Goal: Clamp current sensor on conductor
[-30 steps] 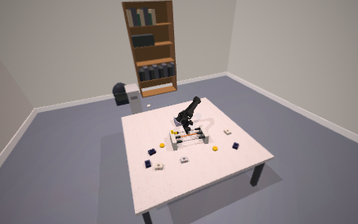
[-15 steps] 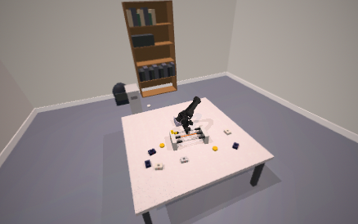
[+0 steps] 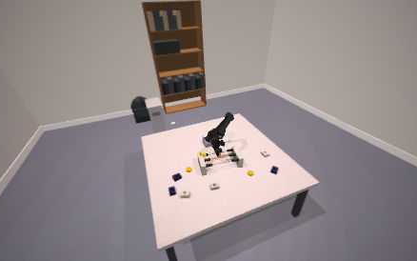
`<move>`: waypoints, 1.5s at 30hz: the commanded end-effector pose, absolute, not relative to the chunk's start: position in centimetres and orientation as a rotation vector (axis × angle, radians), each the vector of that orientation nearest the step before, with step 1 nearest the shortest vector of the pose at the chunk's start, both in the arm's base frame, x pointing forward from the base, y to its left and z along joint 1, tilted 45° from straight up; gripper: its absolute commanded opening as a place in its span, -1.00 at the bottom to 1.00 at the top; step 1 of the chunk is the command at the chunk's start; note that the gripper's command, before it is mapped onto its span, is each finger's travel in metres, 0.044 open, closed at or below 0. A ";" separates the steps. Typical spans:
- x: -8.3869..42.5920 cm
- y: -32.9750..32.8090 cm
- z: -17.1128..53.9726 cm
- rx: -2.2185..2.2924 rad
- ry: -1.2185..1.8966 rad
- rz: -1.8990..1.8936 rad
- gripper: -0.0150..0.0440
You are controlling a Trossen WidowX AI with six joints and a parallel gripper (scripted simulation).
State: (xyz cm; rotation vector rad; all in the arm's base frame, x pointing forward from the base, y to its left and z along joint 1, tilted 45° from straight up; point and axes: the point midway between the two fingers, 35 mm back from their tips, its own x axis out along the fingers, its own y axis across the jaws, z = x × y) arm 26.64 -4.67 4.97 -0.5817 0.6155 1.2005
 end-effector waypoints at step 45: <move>26.6 -4.7 5.0 -0.583 0.613 1.192 -0.25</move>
